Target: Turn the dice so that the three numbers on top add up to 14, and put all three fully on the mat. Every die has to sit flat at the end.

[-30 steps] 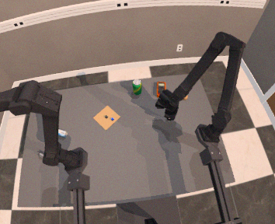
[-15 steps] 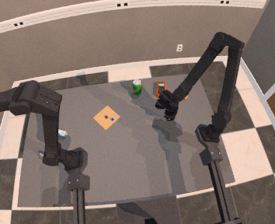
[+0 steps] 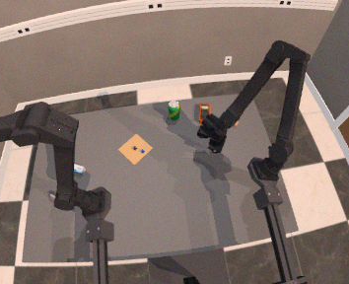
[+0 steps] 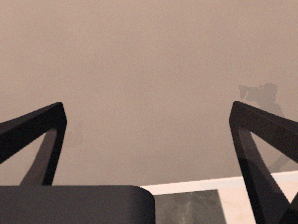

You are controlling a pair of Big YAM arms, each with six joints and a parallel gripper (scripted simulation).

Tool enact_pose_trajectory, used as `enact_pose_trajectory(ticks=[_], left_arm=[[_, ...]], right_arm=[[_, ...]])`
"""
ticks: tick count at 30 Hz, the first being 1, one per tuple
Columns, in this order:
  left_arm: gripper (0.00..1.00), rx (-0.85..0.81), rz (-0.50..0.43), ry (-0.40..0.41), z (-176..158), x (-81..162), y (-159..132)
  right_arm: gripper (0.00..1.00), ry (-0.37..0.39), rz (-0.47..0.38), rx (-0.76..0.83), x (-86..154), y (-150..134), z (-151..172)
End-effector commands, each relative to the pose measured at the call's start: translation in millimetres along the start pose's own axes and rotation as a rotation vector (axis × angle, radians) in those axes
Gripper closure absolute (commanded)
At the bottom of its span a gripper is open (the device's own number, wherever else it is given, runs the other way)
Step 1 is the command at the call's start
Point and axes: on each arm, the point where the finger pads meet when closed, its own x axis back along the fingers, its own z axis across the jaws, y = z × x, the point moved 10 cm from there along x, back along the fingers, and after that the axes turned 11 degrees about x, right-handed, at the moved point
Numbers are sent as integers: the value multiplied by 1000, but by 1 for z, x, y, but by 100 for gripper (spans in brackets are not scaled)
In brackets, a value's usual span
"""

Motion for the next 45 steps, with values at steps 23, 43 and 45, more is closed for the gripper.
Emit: enact_pose_trajectory(ticks=[23,43,45], left_arm=[[0,-15,-54,-8,-1,8,17],[0,-15,-54,-8,-1,8,17],[0,-15,-54,-8,-1,8,17]], right_arm=[[70,-2,0,0,-26,2,-2],[70,-4,-1,-3,-24,1,-2],[70,-4,-1,-3,-24,1,-2]])
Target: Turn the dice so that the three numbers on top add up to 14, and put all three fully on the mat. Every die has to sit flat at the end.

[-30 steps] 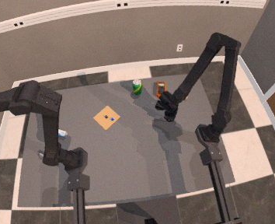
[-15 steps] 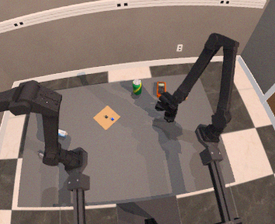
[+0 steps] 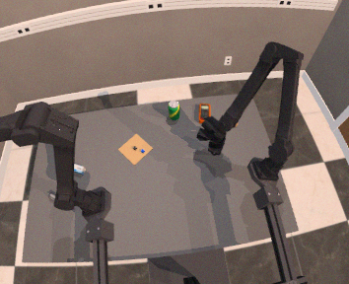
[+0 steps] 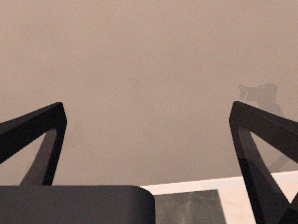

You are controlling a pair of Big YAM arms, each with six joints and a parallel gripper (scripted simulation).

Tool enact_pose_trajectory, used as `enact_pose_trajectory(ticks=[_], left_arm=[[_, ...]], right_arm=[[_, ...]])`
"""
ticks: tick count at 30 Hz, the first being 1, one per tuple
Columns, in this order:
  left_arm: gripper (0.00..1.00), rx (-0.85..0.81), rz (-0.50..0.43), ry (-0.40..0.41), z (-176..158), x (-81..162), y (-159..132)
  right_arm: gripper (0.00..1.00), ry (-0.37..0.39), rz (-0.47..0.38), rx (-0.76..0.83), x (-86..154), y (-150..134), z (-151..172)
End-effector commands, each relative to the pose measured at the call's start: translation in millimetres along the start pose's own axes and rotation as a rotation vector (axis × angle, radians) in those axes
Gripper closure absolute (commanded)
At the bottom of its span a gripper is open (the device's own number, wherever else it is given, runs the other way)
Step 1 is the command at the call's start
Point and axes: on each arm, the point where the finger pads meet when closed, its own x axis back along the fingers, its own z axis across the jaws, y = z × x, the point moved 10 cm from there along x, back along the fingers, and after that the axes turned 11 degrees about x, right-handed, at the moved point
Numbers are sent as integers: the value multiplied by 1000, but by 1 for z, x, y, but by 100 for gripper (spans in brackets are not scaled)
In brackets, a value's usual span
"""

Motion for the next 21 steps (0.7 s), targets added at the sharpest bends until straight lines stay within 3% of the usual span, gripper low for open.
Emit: enact_pose_trajectory(ticks=[1,17,18,21], left_arm=[[0,-15,-54,-8,-1,8,17],[0,-15,-54,-8,-1,8,17],[0,-15,-54,-8,-1,8,17],[0,-15,-54,-8,-1,8,17]], right_arm=[[70,-5,-4,-5,-2,2,-3],[70,-5,-4,-5,-2,2,-3],[89,-5,-4,-5,-2,2,-3],[89,-5,-4,-5,-2,2,-3]])
